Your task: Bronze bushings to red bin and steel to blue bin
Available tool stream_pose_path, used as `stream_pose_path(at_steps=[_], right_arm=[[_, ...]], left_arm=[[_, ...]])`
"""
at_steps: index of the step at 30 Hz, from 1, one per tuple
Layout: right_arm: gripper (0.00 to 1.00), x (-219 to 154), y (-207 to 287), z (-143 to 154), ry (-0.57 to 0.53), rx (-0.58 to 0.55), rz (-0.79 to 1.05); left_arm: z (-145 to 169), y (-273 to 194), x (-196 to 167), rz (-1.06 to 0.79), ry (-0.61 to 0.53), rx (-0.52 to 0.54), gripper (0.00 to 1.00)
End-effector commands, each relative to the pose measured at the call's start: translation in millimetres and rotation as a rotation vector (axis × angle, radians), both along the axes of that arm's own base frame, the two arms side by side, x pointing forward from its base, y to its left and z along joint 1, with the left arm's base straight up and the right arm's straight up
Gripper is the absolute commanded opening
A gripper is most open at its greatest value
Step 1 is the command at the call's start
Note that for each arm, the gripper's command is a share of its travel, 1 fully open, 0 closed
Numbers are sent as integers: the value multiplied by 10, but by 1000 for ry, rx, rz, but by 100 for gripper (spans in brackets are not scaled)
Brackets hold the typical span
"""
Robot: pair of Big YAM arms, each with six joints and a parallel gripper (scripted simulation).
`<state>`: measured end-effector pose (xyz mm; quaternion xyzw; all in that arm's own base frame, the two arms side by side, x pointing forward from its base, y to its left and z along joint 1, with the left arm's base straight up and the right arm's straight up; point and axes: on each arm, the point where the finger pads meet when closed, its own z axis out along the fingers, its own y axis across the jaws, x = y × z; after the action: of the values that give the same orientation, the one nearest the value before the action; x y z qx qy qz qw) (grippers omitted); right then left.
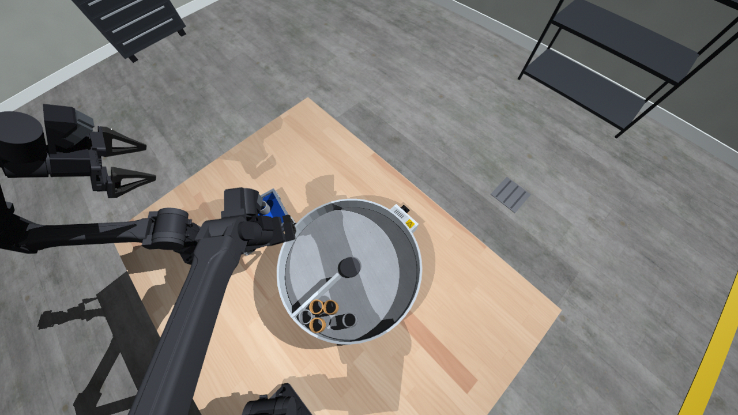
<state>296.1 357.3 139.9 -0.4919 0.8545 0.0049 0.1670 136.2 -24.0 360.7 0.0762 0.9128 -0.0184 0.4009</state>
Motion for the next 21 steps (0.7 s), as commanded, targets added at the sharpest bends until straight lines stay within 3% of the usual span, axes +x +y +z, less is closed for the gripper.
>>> stream_pose_path(at_steps=[1, 5, 9, 12, 14, 15, 16, 21], right_arm=[[100, -30, -416, 147, -36, 93, -156], [100, -144, -1055, 283, -63, 161, -287], [100, -242, -1605, 393, -91, 215, -398], [100, -289, -1911, 464, -115, 247, -454], [100, -289, -1911, 464, -115, 247, -454], [100, -247, -1960, 621, -139, 277, -471], [100, -320, -2105, 510, -128, 270, -495], [100, -363, -2404, 602, -152, 309, -558]], left_arm=[[82, -81, 77, -51, -57, -23, 100], [4, -584, 366, -246, -156, -64, 100], [-125, -1260, 435, -498, -268, -145, 100], [-223, -1656, 361, -643, -329, -202, 100], [-223, -1656, 361, -643, -329, -202, 100], [-253, -1767, 322, -685, -346, -220, 100], [-293, -1903, 261, -740, -367, -243, 100], [-401, -2255, 5, -897, -434, -323, 100]])
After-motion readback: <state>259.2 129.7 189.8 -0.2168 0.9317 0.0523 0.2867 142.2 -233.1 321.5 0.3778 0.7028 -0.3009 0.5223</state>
